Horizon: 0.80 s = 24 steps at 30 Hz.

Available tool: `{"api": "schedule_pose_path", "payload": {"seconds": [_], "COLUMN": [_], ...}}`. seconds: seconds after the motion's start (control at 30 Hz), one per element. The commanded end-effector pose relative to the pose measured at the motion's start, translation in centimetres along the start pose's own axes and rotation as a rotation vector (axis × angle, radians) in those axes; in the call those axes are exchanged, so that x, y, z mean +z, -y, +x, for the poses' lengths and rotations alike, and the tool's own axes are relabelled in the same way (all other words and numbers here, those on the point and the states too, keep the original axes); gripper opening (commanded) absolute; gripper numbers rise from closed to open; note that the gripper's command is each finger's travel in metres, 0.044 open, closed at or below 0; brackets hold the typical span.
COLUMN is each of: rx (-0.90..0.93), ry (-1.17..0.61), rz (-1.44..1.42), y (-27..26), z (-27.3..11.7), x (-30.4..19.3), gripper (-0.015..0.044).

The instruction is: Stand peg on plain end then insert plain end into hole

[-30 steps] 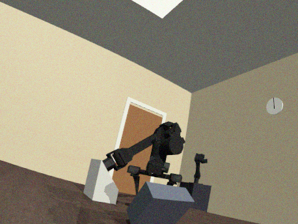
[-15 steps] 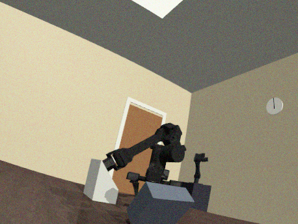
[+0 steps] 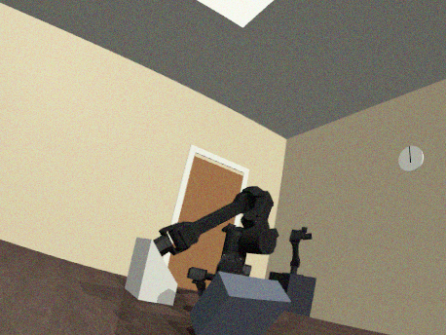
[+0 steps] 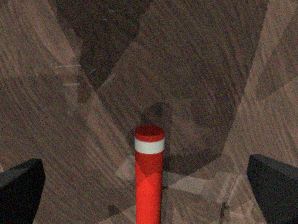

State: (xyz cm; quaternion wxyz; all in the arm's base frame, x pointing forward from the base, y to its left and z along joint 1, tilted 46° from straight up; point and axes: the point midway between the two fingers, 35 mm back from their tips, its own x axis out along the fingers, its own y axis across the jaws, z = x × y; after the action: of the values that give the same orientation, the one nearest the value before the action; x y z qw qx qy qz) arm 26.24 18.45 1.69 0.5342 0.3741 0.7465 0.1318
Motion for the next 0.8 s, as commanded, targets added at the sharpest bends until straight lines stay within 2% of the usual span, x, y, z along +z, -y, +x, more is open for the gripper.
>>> {"api": "schedule_pose_path", "payload": {"seconds": [0.0,0.43,0.77], "rx": [0.001,0.004,0.004], "ry": [-0.005,-0.007,-0.007], "rz": [0.01,0.01,0.01], "y": [0.2,0.2,0.2], "z": [0.6,2.4,2.4], "x": [-0.1,-0.4,-0.4], "gripper": [0.044,0.044,0.0177]}}
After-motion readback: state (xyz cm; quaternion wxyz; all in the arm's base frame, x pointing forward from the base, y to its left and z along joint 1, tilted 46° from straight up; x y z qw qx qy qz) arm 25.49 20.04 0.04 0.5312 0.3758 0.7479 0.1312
